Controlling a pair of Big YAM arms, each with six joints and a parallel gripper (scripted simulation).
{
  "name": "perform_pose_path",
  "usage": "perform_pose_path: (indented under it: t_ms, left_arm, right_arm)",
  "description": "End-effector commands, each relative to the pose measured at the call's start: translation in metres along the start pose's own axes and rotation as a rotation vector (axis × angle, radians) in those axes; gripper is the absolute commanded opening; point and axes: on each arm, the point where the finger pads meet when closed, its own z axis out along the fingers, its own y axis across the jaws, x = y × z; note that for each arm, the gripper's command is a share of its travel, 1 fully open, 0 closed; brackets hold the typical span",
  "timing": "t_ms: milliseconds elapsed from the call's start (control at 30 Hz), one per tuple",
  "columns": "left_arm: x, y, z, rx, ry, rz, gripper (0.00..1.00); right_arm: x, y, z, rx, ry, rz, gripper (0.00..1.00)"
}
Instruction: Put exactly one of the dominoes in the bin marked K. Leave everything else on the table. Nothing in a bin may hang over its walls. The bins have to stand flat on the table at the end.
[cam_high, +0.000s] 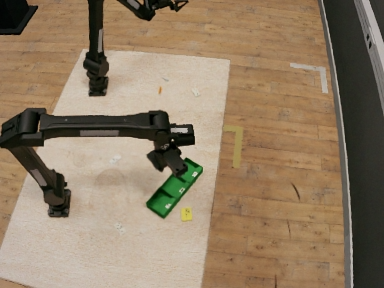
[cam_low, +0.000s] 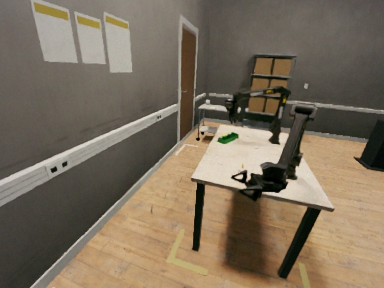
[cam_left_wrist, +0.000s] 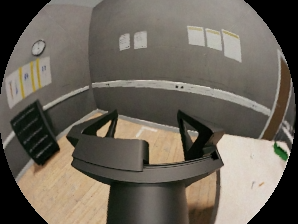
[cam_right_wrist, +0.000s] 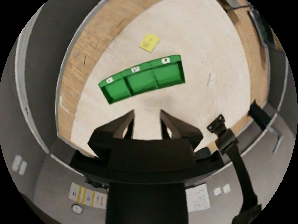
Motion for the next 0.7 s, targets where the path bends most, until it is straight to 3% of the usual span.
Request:
perform_pose_path:
  t_ms: [0, 67, 567, 667]
  left_arm:
    - [-0.008, 0.010, -0.003, -0.015, -0.012, 0.014, 1.00]
    - [-0.008, 0.010, -0.003, -0.015, -0.012, 0.014, 1.00]
    - [-0.008, 0.010, -0.003, -0.015, -0.012, 0.014, 1.00]
    - [-0.008, 0.010, -0.003, -0.015, -0.012, 0.014, 1.00]
  right_arm:
    - [-0.008, -0.015, 0.001, -0.040, -0.022, 0.034, 0.39]
    - [-0.008, -0.015, 0.001, -0.040, -0.022, 0.034, 0.39]
    - [-0.021, -0.129, 0.053, -0.034, -0.024, 0.021, 0.39]
    - [-0.022, -0.136, 0.056, -0.034, -0.024, 0.021, 0.39]
